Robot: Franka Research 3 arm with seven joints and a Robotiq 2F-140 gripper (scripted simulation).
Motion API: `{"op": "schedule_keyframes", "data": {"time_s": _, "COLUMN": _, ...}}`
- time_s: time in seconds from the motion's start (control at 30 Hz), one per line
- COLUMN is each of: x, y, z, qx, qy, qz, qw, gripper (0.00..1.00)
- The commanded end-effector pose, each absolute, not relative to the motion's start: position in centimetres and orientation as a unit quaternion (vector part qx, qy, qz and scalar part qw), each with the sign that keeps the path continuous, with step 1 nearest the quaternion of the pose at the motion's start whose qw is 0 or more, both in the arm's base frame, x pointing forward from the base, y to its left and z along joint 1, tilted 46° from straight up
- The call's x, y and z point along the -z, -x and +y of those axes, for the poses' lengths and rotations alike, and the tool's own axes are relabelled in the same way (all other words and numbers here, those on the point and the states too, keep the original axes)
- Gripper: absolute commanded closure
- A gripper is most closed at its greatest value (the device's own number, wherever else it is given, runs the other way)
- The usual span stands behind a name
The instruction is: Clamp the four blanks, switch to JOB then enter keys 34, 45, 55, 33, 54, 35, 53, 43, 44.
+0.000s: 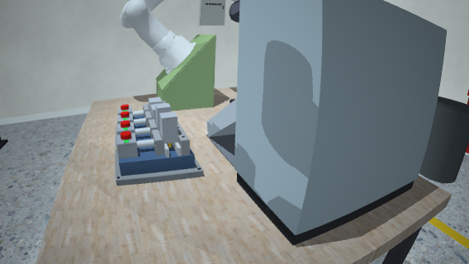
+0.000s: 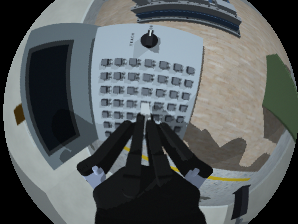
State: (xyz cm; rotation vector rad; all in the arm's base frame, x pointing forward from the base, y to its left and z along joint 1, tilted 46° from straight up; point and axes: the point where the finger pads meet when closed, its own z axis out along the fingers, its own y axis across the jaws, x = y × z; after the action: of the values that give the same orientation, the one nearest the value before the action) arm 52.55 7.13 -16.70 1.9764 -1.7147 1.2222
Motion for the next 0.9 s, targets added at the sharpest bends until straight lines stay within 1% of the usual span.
{"op": "schedule_keyframes", "data": {"time_s": 0.0, "x": 15.9, "y": -52.6, "z": 6.5, "qx": -0.420, "qy": -0.680, "qz": -0.587, "qw": 0.127, "gripper": 1.00}}
{"op": "schedule_keyframes", "data": {"time_s": 0.3, "x": 14.5, "y": -52.5, "z": 5.1, "qx": -0.420, "qy": -0.680, "qz": -0.587, "qw": 0.127, "gripper": 1.00}}
{"op": "schedule_keyframes", "data": {"time_s": 0.87, "x": 15.4, "y": -53.1, "z": 4.2, "qx": -0.420, "qy": -0.680, "qz": -0.587, "qw": 0.127, "gripper": 1.00}}
